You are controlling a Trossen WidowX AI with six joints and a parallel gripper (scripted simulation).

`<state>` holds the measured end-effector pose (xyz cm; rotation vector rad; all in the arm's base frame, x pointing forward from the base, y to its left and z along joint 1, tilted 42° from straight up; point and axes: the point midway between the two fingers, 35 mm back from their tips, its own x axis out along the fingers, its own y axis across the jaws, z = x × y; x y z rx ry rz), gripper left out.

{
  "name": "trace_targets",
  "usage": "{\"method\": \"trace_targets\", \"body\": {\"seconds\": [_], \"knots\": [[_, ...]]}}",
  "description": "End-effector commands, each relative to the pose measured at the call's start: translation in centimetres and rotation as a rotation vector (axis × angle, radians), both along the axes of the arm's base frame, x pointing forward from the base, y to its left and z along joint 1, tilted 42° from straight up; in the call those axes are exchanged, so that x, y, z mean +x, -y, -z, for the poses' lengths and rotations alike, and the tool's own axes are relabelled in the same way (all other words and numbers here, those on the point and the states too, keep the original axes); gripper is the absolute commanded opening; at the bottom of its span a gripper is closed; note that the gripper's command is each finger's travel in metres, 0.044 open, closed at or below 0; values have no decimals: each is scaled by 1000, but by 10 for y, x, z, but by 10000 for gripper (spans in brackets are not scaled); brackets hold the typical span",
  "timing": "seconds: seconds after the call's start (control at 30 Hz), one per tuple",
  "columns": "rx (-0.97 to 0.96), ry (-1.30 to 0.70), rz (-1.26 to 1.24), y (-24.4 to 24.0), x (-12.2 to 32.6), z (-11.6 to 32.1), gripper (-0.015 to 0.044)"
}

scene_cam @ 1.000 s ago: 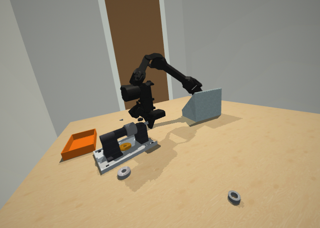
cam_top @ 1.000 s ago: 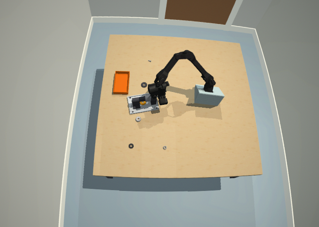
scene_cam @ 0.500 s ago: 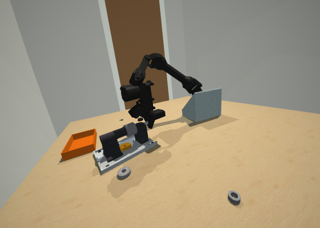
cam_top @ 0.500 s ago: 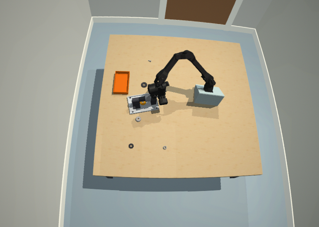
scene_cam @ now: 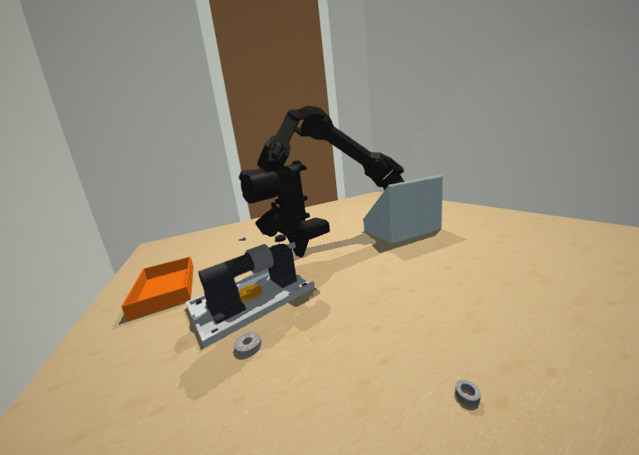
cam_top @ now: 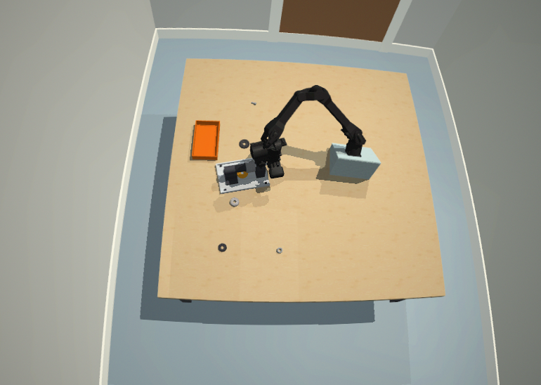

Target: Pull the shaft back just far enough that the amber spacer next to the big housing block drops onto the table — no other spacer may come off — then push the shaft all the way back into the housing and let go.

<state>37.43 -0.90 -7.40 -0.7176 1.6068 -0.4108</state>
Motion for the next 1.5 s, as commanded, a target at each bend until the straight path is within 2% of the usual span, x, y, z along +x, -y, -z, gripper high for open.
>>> {"method": "trace_targets", "body": {"seconds": [0.0,1.47], "knots": [[1,3,-2,0,2,0,0],[1,3,-2,-1,7,0,0]]}}
